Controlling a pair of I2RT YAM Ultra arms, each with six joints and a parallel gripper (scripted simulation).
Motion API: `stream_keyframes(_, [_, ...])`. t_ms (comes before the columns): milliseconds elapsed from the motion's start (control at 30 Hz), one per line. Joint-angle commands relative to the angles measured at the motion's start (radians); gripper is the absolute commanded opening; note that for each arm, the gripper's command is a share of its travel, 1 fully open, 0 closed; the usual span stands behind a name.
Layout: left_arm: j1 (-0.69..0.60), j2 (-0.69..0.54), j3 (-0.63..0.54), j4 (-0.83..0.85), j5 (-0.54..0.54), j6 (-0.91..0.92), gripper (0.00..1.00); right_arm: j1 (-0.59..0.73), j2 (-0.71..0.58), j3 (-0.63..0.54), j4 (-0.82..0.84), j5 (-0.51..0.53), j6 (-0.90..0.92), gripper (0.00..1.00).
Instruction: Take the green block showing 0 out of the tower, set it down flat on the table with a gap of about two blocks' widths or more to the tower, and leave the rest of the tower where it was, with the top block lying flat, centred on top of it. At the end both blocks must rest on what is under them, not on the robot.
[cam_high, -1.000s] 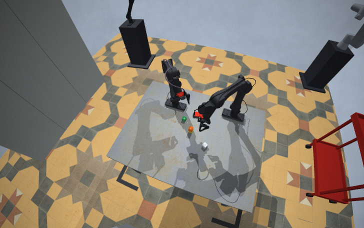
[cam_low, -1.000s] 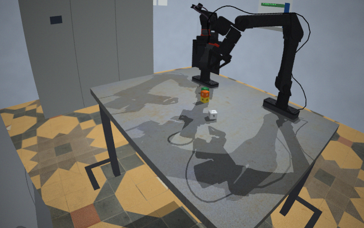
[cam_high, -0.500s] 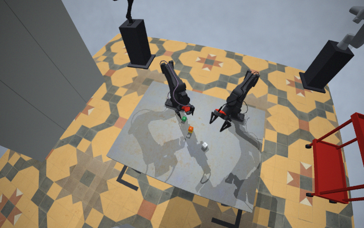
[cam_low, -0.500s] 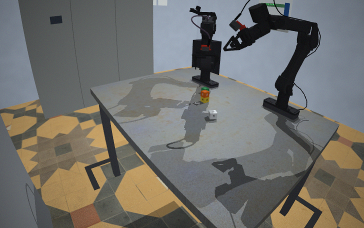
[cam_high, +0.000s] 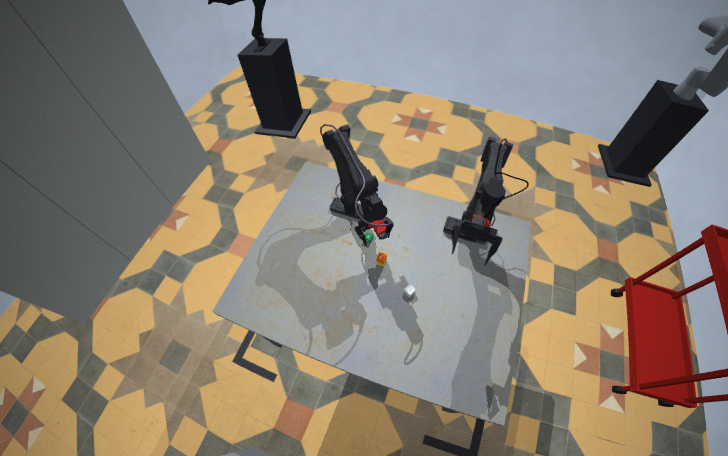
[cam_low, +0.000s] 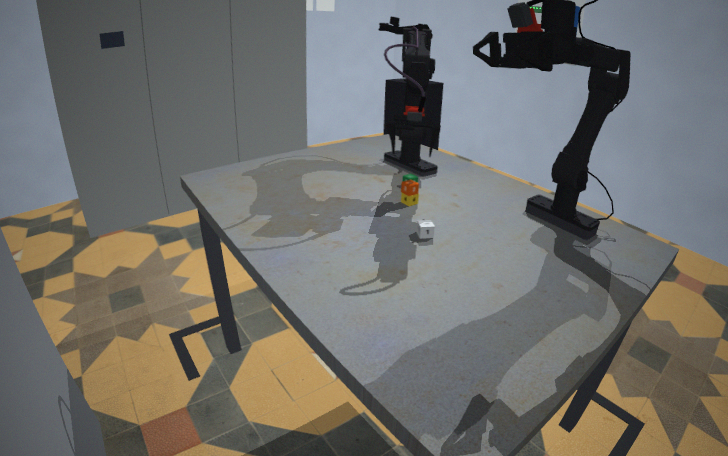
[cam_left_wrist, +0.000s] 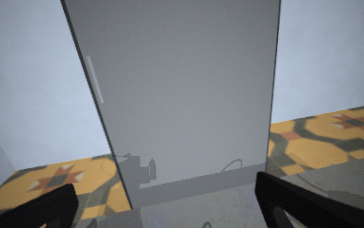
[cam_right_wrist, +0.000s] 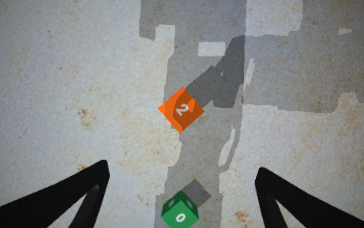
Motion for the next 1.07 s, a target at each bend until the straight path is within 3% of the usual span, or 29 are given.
stream_keyframes(0, [0.011, 0.019, -0.009, 0.103, -0.031, -0.079, 1.0, 0.01, -0.004, 0.001, 0.017, 0.005, 0.004, 1.0])
stream_keyframes(1033, [0.025, 0.029, -0.003, 0.123, -0.042, -0.091, 1.0, 0.004, -0.004, 0.004, 0.017, 0.001, 0.001, 1.0])
